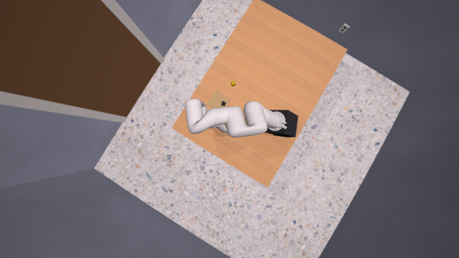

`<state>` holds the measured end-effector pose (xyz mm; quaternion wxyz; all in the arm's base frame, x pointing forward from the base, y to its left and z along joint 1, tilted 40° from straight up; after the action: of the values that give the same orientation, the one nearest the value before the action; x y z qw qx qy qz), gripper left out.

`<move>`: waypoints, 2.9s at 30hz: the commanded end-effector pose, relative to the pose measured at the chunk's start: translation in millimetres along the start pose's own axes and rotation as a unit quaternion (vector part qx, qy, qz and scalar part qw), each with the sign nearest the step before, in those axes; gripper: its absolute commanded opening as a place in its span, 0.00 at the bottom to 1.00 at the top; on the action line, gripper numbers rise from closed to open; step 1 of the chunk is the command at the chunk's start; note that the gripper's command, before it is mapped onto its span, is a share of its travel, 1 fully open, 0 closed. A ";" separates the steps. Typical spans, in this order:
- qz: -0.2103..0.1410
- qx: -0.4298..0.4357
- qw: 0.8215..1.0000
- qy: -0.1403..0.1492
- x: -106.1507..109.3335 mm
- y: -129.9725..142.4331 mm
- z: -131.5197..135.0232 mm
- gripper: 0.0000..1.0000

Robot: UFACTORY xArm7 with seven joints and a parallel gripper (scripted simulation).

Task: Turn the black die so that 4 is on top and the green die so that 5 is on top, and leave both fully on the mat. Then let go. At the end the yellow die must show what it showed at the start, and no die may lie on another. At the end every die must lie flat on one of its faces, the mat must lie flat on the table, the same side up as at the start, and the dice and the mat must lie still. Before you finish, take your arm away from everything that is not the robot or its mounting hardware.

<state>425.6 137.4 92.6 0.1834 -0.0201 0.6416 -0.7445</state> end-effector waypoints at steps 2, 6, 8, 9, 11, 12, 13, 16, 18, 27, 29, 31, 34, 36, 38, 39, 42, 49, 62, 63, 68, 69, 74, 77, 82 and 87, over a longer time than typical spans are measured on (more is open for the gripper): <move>0.000 0.000 1.000 0.000 0.2 -0.3 0.2 0.47; 0.000 0.000 1.000 0.000 0.2 -0.3 0.2 0.47; 0.000 0.000 1.000 0.000 0.2 -0.3 0.2 0.47; 0.000 0.000 1.000 0.000 0.2 -0.3 0.2 0.47; 0.000 0.000 1.000 0.000 0.2 -0.3 0.2 0.47; 0.000 0.000 1.000 0.000 0.2 -0.3 0.2 0.47; 0.000 0.000 1.000 0.000 0.2 -0.3 0.2 0.47; 0.000 0.000 1.000 0.000 0.2 -0.3 0.2 0.47; 0.000 0.000 1.000 0.000 0.2 -0.3 0.2 0.47; 0.000 0.000 1.000 0.000 0.2 -0.3 0.2 0.47; 0.000 0.000 1.000 0.000 0.2 -0.3 0.2 0.47; 0.000 0.000 1.000 0.000 0.2 -0.3 0.2 0.47; 0.000 0.000 1.000 0.000 0.2 -0.3 0.2 0.47; 0.000 0.000 1.000 0.000 1.0 -0.3 0.2 0.47; 0.000 0.000 1.000 0.000 2.0 -0.3 0.2 0.47; 0.000 0.000 1.000 0.000 2.0 -0.3 0.2 0.47; 0.000 0.000 1.000 0.000 8.2 -0.3 0.2 0.47; 0.000 0.000 1.000 0.000 33.6 -0.3 0.2 0.47; 0.000 0.000 1.000 0.000 50.2 -0.4 0.2 0.47; 0.000 0.000 1.000 0.000 50.3 -0.6 0.2 0.47; 0.000 0.000 1.000 0.000 55.0 -9.3 1.7 0.47; 0.000 0.000 1.000 0.000 56.8 -12.6 2.3 0.47; 0.000 0.000 1.000 0.000 63.1 -24.2 4.4 0.47; 0.000 0.000 1.000 0.000 69.5 -36.2 6.5 0.47; 0.000 0.000 1.000 0.000 76.8 -49.6 8.8 0.47; 0.000 0.000 1.000 0.000 78.3 -52.5 9.3 0.47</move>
<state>343.5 111.4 126.8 0.1838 -0.0193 0.6420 -0.7441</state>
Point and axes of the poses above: the point where the finger pads meet when closed, its own x axis back along the fingers, its own z axis across the jaws, y = z × x, the point moved 6 cm from there along x, back along the fingers, and after that the axes turned 10 degrees about x, right-handed, at the moved point
